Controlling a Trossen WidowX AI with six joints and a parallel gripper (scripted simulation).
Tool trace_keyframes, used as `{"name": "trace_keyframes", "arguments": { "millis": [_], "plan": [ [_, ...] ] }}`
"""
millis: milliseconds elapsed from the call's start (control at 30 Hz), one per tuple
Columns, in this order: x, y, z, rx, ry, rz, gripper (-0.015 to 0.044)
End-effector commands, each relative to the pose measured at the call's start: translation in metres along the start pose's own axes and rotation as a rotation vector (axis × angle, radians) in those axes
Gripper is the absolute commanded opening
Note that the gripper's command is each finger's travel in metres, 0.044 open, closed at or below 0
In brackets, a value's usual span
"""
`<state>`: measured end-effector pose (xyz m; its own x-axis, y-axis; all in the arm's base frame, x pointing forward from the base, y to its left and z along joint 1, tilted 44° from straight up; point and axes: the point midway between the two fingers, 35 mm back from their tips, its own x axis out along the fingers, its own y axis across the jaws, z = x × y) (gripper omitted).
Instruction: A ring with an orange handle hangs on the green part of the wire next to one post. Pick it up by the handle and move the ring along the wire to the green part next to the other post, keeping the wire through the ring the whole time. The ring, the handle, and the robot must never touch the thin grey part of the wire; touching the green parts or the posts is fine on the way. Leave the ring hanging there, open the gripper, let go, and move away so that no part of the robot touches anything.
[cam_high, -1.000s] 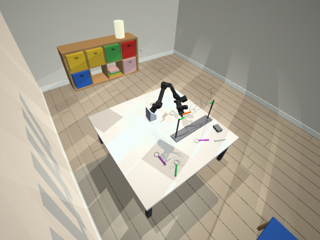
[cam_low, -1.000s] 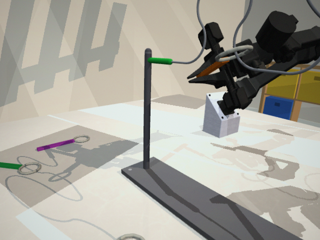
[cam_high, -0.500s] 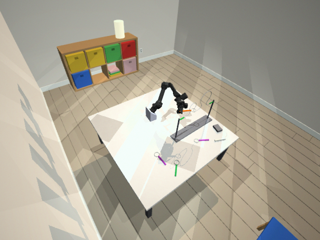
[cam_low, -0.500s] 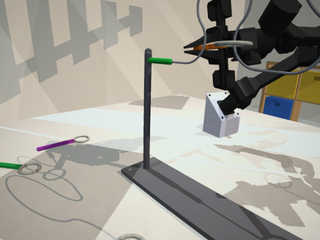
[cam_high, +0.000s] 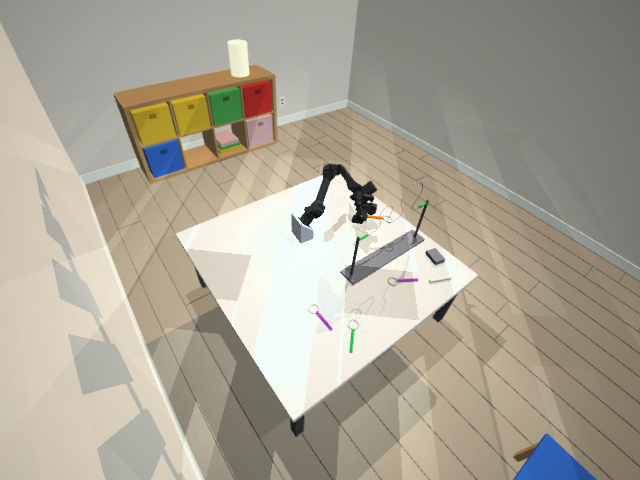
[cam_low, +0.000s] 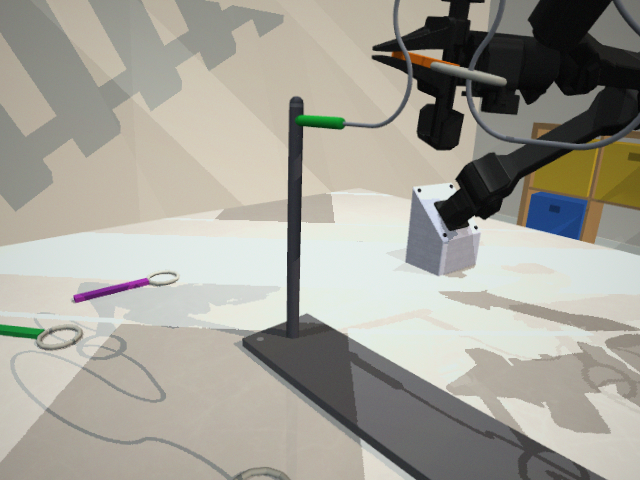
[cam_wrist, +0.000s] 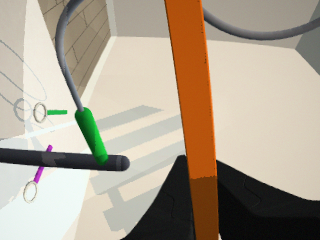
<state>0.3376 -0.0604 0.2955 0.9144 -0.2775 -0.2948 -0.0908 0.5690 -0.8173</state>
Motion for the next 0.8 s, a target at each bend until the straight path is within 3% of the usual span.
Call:
{"name": "trace_keyframes", "arguments": {
  "millis": [0, 767],
  "plan": [
    [-0.002, -0.013, 0.002, -0.046, 0.005, -0.041, -0.0150],
    [-0.011, -0.049, 0.009, -0.202, 0.026, -0.130, -0.0150]
  ]
}}
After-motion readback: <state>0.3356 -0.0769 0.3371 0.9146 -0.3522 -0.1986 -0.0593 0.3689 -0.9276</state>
